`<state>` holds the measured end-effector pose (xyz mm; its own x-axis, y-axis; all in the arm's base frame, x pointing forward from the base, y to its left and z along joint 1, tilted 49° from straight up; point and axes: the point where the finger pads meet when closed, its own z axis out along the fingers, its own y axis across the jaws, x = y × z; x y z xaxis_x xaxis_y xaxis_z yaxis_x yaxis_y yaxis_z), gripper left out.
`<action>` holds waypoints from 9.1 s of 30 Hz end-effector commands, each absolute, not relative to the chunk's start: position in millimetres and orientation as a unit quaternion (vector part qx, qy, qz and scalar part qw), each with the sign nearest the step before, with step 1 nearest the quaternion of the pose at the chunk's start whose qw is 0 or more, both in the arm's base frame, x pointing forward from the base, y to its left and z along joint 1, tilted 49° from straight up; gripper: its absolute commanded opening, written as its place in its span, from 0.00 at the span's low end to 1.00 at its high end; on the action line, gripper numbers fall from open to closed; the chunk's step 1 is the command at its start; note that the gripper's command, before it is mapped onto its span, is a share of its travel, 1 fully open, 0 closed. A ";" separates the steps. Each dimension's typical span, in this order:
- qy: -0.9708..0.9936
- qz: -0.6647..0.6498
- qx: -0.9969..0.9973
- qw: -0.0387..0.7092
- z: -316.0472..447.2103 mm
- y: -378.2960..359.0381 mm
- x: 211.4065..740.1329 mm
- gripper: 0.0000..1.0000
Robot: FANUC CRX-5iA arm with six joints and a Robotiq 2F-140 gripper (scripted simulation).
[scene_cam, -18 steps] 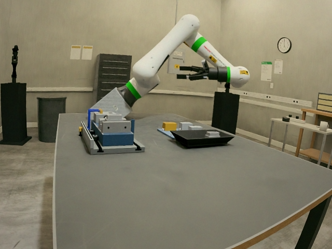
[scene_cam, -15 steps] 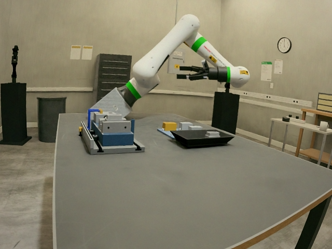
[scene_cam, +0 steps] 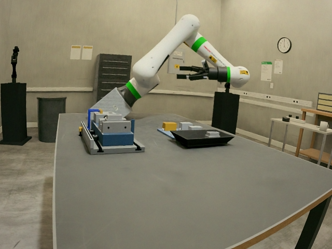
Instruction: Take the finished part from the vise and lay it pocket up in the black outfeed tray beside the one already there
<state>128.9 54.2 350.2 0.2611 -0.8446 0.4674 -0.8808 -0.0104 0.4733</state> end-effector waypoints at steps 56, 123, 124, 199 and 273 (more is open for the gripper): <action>-0.887 -0.210 0.111 0.396 198.1 -42.8 355.0 1.00; -0.704 -0.346 -0.577 0.230 37.7 -147.0 594.9 0.10; -0.704 -0.346 -0.577 0.230 37.7 -147.0 594.9 0.10; -0.704 -0.345 -0.577 0.230 36.8 -146.0 595.0 0.46; -0.705 -0.345 -0.576 0.229 -4.7 -98.9 599.5 0.46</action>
